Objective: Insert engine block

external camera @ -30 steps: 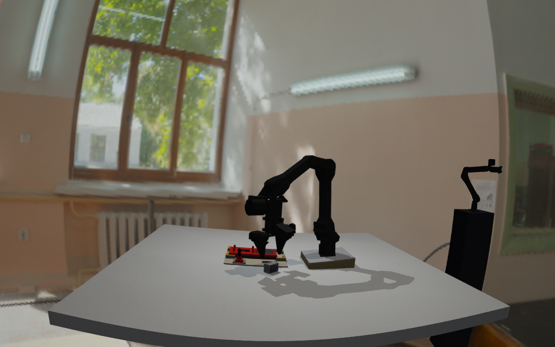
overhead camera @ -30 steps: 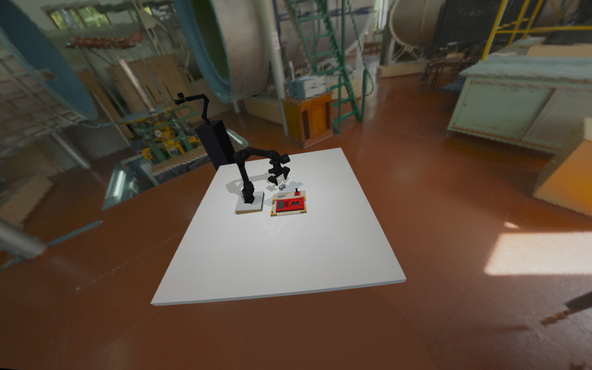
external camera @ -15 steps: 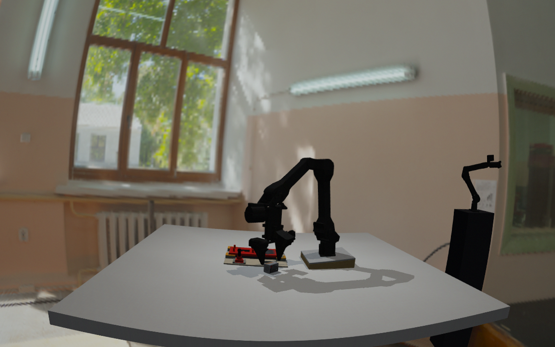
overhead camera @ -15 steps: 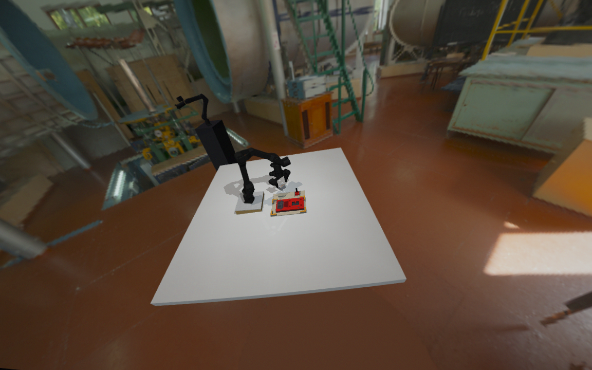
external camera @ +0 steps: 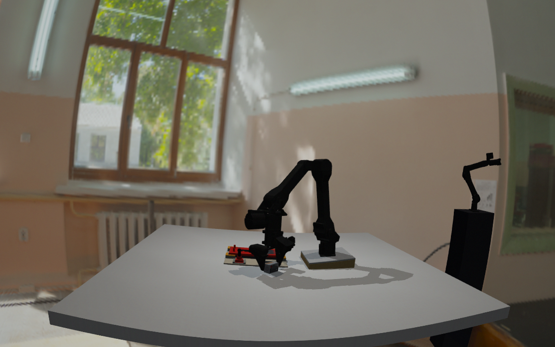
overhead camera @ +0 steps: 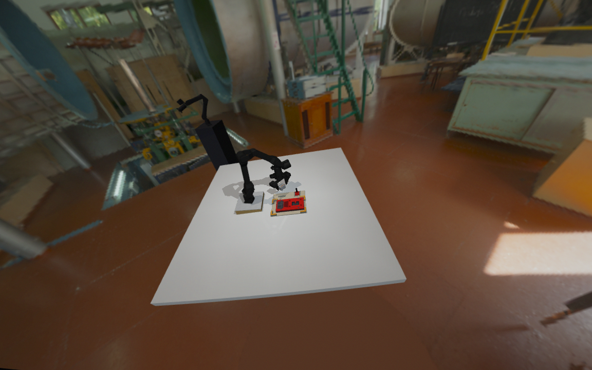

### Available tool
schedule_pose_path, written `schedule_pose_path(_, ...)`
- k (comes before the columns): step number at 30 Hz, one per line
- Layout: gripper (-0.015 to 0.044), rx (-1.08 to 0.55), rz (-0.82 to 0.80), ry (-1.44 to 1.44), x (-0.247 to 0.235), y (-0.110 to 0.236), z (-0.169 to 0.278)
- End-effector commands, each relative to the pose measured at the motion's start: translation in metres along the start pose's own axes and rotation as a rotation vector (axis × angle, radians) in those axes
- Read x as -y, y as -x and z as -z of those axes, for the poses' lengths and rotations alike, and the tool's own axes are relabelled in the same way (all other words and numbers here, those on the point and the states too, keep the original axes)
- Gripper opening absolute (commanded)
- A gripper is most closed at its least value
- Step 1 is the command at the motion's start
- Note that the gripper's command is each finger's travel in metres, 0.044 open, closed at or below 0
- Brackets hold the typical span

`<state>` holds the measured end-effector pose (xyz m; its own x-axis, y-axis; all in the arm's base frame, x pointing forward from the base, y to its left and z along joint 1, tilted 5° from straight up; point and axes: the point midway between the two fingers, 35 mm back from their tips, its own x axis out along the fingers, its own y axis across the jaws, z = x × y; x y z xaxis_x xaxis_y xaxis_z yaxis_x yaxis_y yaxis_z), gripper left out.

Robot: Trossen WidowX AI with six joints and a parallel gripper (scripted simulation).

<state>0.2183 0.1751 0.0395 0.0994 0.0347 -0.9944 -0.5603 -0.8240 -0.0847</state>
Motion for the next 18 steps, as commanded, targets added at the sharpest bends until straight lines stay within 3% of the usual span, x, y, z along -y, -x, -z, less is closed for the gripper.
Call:
schedule_pose_path(1, 0.0387, 0.003, 0.002, 0.004, 0.0000, -0.0025, -0.0004)
schedule_pose_path(7, 0.0230, 0.003, 0.002, 0.004, 0.0000, -0.0025, -0.0004)
schedule_pose_path(14, 0.0183, 0.003, 0.002, 0.004, 0.0000, -0.0025, -0.0004)
schedule_pose_path(18, 0.0078, 0.003, 0.002, 0.004, 0.0007, 0.0018, 0.0000)
